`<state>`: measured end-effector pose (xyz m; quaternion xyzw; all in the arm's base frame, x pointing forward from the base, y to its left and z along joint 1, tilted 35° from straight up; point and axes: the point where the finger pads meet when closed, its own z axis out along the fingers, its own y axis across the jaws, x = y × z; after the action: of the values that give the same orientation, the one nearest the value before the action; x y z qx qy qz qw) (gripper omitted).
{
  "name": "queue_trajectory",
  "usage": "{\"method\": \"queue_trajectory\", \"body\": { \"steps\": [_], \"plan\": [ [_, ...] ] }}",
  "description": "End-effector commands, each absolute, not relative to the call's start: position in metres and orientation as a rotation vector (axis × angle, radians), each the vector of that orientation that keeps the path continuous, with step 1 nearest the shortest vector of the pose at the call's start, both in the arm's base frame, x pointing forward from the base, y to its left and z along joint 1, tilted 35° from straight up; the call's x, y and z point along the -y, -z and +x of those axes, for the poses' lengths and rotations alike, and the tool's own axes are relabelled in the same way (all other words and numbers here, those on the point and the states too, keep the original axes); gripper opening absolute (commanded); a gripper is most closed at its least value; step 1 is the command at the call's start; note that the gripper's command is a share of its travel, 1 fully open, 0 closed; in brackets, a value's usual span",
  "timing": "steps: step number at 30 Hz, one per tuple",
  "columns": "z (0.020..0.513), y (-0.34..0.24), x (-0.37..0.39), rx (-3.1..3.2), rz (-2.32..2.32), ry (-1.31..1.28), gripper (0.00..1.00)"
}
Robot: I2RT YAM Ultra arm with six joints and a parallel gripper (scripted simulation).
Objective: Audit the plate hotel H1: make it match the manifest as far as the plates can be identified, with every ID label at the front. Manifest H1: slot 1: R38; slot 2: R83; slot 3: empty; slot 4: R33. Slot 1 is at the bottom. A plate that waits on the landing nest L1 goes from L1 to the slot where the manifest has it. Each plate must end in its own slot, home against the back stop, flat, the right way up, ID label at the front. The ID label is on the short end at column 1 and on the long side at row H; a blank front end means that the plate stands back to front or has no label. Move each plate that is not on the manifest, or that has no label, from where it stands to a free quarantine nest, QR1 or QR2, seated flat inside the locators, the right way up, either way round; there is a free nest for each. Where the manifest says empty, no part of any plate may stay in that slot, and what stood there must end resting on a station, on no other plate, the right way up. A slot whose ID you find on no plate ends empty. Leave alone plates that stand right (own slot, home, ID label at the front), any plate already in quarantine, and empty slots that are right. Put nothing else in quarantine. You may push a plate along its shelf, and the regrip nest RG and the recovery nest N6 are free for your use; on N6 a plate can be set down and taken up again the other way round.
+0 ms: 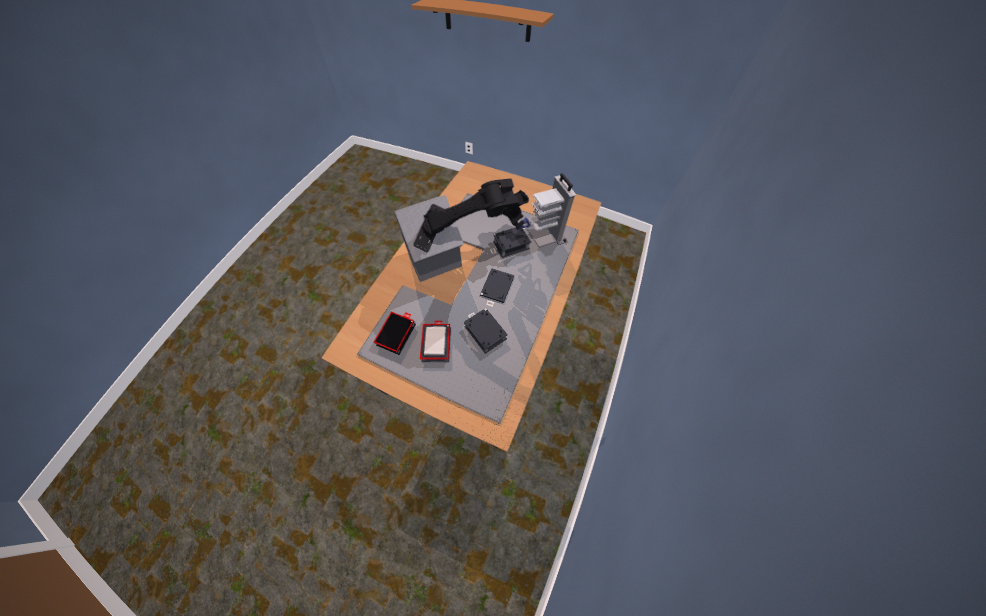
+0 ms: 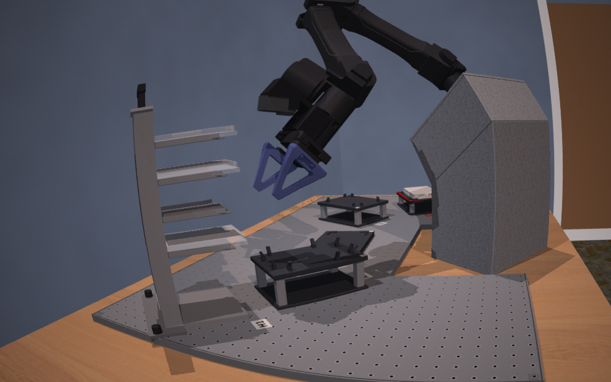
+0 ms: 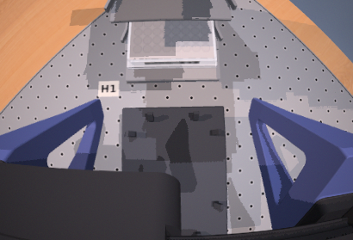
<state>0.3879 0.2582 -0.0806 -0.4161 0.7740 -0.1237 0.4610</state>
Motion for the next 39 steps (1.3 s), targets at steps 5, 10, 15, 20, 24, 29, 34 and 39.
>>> {"method": "queue_trajectory", "body": {
  "steps": [5,10,15,20,24,29,34,39],
  "plan": [
    [0.386,0.082,-0.260,-1.907,-1.039,0.300,1.00],
    [0.386,0.082,-0.260,-1.907,-1.039,0.300,1.00],
    [0.386,0.082,-0.260,-1.907,-1.039,0.300,1.00],
    [0.386,0.082,-0.260,-1.907,-1.039,0.300,1.00],
    [0.386,0.082,-0.260,-1.907,-1.039,0.300,1.00],
    [0.378,0.083,-0.252,-1.917,-1.053,0.302,1.00],
    [0.375,0.077,-0.249,-1.900,-1.036,0.294,1.00],
    [0.369,0.078,-0.243,-1.901,-1.036,0.294,1.00]
  ]
}}
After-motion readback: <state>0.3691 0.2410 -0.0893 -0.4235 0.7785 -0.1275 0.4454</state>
